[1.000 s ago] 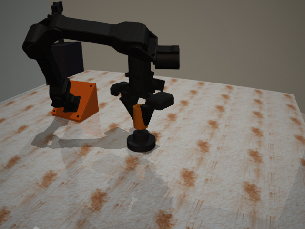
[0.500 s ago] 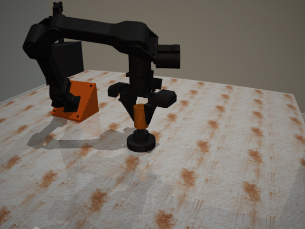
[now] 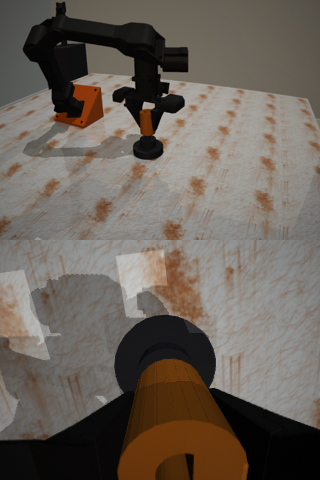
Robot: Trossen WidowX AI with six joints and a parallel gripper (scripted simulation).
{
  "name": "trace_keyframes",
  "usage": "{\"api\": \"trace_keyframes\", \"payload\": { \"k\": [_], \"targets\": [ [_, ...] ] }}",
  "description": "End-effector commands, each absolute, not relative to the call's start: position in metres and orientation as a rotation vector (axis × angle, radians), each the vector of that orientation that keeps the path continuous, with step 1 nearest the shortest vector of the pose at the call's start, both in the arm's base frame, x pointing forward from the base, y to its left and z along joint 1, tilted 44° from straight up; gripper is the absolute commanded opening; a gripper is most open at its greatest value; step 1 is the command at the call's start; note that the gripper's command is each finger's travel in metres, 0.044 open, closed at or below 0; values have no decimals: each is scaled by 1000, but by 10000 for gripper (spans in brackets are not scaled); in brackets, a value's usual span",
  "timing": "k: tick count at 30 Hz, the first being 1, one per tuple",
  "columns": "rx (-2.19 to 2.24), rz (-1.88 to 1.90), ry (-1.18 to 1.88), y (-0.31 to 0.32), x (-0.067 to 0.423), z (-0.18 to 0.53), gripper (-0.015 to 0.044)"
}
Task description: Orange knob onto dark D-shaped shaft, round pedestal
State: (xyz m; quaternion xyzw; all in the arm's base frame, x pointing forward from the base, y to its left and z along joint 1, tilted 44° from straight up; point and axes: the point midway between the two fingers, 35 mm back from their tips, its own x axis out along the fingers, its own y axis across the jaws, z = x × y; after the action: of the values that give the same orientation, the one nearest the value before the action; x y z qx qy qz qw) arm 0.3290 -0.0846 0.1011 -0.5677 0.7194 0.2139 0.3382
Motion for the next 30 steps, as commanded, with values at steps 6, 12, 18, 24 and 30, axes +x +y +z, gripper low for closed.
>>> {"api": "trace_keyframes", "payload": {
  "k": [6,12,18,24,30],
  "targets": [
    [-1481,558,1874,-85,327,100,0],
    [-1481,558,1873,-86,328,100,0],
    [-1481,558,1873,-86,329,100,0],
    [-1481,558,1873,-84,330,101,0],
    [-1497,584,1873,-83,332,104,0]
  ]
}}
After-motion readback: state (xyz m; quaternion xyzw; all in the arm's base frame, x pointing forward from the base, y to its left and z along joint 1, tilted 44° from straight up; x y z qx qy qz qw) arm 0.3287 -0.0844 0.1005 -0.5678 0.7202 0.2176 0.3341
